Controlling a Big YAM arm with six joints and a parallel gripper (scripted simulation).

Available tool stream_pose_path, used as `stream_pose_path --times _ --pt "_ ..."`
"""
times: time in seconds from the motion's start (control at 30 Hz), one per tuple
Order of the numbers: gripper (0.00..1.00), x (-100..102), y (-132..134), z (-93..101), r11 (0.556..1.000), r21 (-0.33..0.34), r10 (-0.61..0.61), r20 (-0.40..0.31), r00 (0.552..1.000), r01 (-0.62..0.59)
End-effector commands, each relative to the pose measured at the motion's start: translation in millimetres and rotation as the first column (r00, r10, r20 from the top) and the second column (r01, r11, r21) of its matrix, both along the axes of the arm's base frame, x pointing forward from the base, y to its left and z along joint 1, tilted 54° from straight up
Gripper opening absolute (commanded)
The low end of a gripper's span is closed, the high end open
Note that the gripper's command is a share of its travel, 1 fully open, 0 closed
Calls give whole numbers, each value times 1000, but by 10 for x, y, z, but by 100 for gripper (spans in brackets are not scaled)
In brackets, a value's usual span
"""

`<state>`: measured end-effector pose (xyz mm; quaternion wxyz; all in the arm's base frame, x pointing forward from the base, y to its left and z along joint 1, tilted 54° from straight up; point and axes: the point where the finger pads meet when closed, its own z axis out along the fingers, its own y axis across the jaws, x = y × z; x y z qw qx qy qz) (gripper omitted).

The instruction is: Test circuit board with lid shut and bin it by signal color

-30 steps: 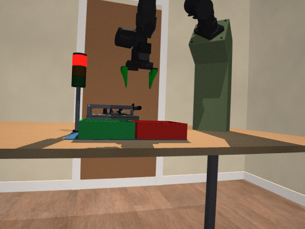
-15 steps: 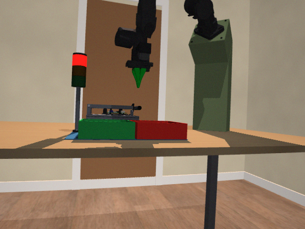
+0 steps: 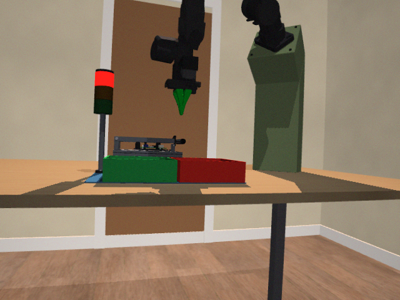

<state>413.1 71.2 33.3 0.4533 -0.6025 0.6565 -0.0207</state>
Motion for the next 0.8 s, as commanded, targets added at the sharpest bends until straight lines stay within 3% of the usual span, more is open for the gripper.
stream_pose_path --times 0.0,0.77 --pt "0 -36 16 29 1000 -2 10 3 1000 -10" --pt "0 -83 -76 37 1000 -3 -6 1 1000 6"
